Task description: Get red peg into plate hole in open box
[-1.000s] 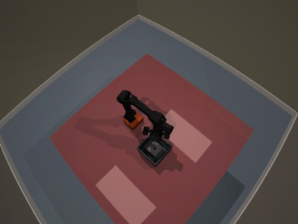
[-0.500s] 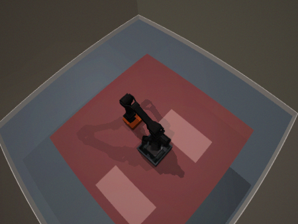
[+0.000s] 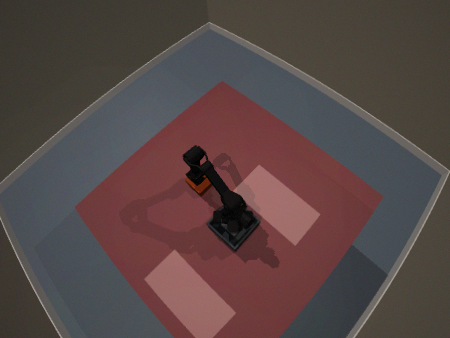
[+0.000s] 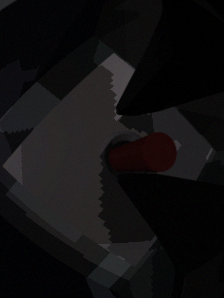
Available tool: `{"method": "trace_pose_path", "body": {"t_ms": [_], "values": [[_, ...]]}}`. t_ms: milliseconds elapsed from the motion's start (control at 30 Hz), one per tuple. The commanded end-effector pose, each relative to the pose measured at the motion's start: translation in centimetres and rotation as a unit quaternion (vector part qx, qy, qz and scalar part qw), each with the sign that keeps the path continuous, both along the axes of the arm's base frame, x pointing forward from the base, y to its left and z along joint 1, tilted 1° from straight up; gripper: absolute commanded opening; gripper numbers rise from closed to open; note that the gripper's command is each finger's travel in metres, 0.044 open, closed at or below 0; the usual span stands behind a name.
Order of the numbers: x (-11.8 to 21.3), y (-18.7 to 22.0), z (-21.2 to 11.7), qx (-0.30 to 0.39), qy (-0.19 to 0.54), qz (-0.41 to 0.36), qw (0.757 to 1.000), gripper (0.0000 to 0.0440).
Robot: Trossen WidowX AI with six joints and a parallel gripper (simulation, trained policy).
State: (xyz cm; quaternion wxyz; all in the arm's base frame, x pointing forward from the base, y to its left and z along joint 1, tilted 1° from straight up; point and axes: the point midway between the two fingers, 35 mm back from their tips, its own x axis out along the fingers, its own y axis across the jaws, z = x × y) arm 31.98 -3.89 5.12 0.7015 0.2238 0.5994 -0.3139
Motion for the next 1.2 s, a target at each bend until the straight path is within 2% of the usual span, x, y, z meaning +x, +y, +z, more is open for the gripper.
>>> {"method": "trace_pose_path", "body": {"t_ms": [0,100,367,467,833,1167], "values": [[1.4,-0.3,-0.3,0.008,-0.004,0.011,1.000,0.0178],[2.4,-0.5,0.3,0.016,-0.013,0.014,1.000,0.0238],[5.5,-0.3,1.9,0.046,-0.052,0.015,0.997,0.0440],[5.8,-1.3,2.1,0.034,-0.052,0.009,0.998,0.0440],[9.7,0.5,5.4,0.078,-0.083,0.042,0.993,0.0440],[10.0,0.7,5.6,0.080,-0.086,0.045,0.992,0.0440]]}}
